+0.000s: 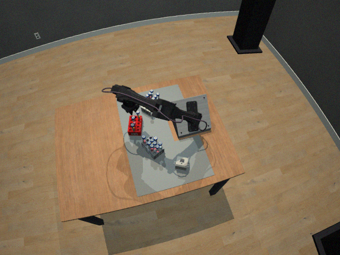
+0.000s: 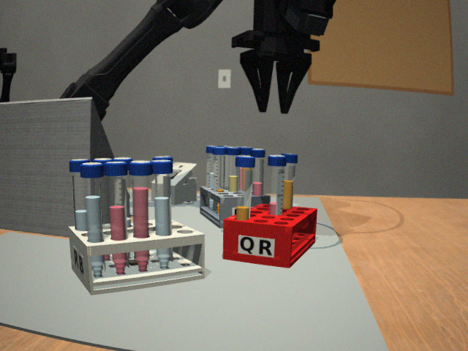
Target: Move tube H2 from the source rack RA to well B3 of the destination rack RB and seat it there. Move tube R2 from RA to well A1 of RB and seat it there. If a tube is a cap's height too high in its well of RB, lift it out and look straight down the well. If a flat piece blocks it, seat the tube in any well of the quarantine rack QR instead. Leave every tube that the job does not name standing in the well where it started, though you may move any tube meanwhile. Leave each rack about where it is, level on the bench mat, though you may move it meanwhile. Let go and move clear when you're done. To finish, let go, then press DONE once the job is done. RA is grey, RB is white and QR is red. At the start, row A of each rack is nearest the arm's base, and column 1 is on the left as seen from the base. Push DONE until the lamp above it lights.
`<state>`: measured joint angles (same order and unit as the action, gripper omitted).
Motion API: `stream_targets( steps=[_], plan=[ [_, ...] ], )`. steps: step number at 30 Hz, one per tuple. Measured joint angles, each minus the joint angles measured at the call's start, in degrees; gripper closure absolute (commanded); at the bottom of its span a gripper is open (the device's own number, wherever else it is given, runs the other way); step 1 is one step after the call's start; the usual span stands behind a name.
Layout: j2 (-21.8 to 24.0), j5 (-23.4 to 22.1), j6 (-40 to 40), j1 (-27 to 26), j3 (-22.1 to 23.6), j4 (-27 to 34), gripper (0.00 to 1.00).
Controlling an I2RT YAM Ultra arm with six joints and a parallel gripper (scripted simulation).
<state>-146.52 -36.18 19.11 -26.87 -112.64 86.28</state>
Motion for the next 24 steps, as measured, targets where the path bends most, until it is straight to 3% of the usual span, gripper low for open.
stream_targets(
  steps=[24],
  plan=[
    [0.35,-1.36,3.21,3.34,7.52,-8.90,0.70]
  ],
)
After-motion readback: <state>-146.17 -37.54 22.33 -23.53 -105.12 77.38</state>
